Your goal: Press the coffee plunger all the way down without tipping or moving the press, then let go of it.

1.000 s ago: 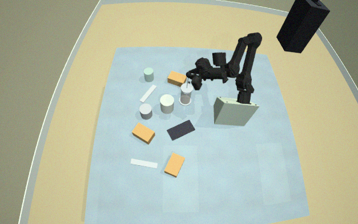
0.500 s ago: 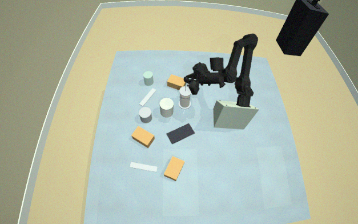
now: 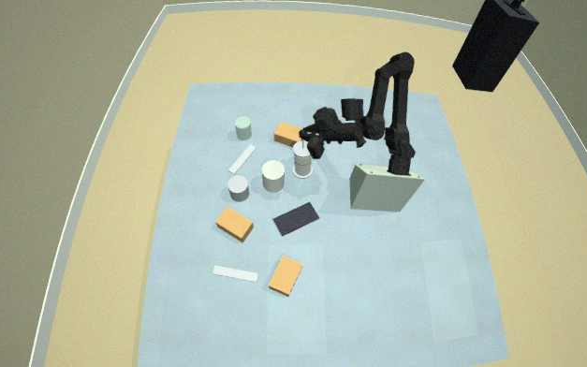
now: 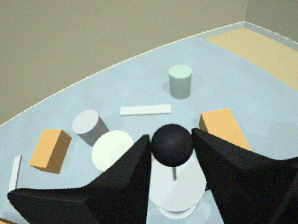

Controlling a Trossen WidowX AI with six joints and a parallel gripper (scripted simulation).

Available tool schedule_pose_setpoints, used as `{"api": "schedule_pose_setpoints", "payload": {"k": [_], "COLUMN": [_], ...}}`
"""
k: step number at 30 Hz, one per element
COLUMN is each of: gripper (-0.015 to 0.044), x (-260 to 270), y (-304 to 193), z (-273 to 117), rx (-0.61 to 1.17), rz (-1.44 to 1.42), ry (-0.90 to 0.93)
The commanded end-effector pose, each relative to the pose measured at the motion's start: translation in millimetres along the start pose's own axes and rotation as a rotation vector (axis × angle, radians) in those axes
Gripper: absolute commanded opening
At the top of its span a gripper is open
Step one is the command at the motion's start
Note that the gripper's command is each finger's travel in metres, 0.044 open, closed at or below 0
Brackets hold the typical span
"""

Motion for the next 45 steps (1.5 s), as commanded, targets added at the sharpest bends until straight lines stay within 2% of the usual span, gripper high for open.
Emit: {"api": "schedule_pose_setpoints", "payload": {"k": [1, 25, 45], "gripper": [0.0121, 0.0121, 0.0121], "x": [4, 4, 5], "y": [-14, -43, -40], "z": [4, 29, 33], "rx": [0.03, 0.032, 0.024], "rz": [-0.025, -0.029, -0.029], "ry": [0.014, 0.019, 0.013]}}
Point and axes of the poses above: the point midway between the two fingers, 35 mm back from their tips, its own z axis out along the fingers, its own x axis across the jaws, y = z × x, the point moved 2 cm from there along -z, back along the fingers, and after that the axes turned 8 degrees about -z, right-handed, at the moved point
